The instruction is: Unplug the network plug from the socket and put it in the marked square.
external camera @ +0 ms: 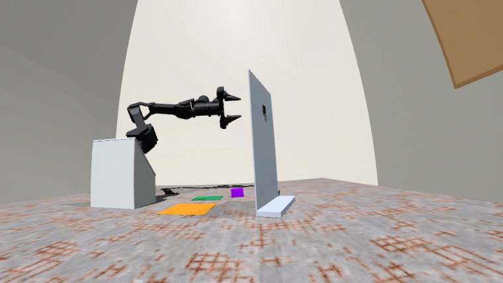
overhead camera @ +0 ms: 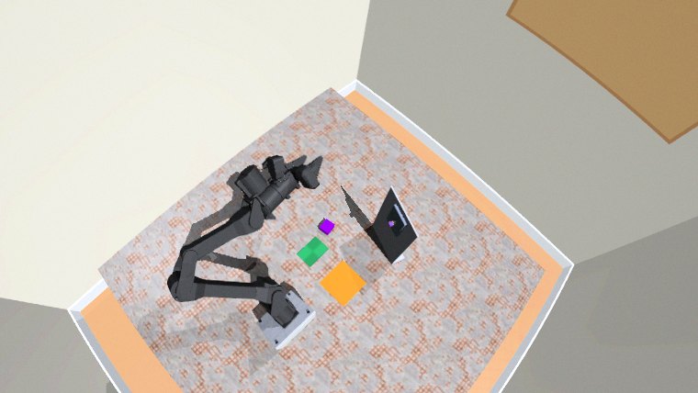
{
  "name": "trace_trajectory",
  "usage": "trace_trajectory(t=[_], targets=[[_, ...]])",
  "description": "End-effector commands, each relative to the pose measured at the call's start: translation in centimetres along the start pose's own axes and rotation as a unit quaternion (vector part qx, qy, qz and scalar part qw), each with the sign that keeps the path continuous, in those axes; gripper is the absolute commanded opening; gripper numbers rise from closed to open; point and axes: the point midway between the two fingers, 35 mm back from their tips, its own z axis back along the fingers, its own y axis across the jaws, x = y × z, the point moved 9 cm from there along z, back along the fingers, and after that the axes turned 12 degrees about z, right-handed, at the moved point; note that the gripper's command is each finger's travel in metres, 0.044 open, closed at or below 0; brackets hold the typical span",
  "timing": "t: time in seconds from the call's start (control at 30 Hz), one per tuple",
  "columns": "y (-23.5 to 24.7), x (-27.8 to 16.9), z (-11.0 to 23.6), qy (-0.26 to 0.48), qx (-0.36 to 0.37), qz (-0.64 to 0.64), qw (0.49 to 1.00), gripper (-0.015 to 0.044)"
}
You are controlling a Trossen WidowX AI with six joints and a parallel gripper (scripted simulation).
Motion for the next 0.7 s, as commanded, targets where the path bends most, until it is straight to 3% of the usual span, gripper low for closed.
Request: trace_trajectory(t=[0.0,0.27,0.67], targets=[[0.0,-0.1,0.0,0.002,-0.001,0.002,1.0,0.0374],[0.5,-5.9,-0.5,0.099,-0.044,0.096,0.989,0.0164],[1.3,-14.8,1.4,0.267,-0.074,0.267,0.923,0.0156]])
